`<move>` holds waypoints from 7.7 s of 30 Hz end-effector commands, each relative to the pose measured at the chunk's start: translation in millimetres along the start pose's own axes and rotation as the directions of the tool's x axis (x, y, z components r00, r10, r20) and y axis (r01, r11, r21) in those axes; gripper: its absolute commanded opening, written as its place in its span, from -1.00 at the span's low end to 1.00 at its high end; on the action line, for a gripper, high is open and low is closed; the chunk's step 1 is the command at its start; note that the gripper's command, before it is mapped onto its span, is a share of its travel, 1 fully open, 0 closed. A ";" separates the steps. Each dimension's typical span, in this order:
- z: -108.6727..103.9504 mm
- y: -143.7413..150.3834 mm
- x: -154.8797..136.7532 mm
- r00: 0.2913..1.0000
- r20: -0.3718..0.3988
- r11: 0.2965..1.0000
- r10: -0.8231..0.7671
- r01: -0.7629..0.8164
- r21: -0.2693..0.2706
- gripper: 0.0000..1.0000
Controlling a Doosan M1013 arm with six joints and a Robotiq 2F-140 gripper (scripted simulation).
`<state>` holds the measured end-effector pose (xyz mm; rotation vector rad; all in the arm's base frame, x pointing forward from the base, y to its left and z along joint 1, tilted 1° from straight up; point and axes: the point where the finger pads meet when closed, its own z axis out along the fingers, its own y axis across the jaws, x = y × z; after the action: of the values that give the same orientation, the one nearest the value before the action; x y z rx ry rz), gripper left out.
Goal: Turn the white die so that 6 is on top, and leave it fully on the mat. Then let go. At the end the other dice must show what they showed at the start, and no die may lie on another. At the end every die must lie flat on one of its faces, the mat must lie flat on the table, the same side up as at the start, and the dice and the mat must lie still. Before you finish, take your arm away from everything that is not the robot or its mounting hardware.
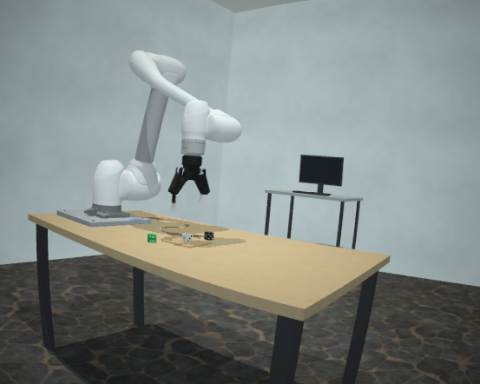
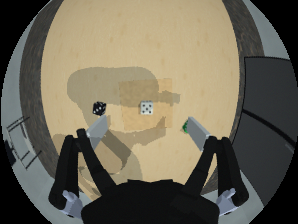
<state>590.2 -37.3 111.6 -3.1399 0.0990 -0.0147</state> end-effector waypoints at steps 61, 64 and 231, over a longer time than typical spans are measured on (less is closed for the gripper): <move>2.2 0.4 0.2 -0.011 0.001 -0.011 1.000 -1.000 0.000 -0.44; 2.2 0.4 0.2 -0.011 0.001 -0.011 1.000 -1.000 0.000 -0.44; 13.6 -7.5 0.0 -0.010 -0.263 -0.011 0.965 -1.000 -0.001 -0.44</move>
<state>591.1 -29.9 98.1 -2.2527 2.4287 -0.3081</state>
